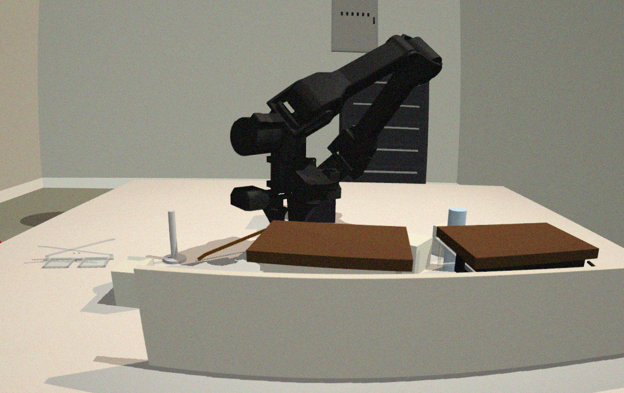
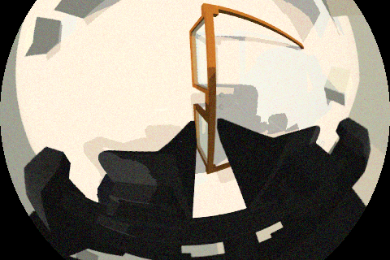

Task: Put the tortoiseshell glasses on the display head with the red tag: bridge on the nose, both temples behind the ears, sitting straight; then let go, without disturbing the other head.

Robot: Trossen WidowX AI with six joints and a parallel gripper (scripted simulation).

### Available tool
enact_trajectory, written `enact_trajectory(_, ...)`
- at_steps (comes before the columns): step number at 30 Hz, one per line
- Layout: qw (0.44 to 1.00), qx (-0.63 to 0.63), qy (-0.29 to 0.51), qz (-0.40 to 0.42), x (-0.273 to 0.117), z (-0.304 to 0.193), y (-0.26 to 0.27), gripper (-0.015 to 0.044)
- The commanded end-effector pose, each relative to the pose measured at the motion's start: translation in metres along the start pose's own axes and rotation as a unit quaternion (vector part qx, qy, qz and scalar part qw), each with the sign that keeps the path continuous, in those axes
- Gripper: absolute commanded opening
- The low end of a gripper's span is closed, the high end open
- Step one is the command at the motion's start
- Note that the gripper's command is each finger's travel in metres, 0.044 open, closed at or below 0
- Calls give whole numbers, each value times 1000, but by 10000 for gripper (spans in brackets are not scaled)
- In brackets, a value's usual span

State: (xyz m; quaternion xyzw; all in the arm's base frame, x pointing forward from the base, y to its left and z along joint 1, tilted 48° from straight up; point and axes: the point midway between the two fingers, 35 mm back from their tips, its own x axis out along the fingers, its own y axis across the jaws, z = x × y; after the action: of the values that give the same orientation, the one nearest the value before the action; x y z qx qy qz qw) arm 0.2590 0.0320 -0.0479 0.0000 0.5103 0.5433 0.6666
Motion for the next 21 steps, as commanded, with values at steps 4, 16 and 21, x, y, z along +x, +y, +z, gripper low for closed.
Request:
enact_trajectory(4,1000,0,0,0,-1,0,-1,107)
enact_trajectory(16,1000,3,-1,1,-6,-1,-6,107)
enact_trajectory(21,1000,4,-1,2,-8,-1,-8,107)
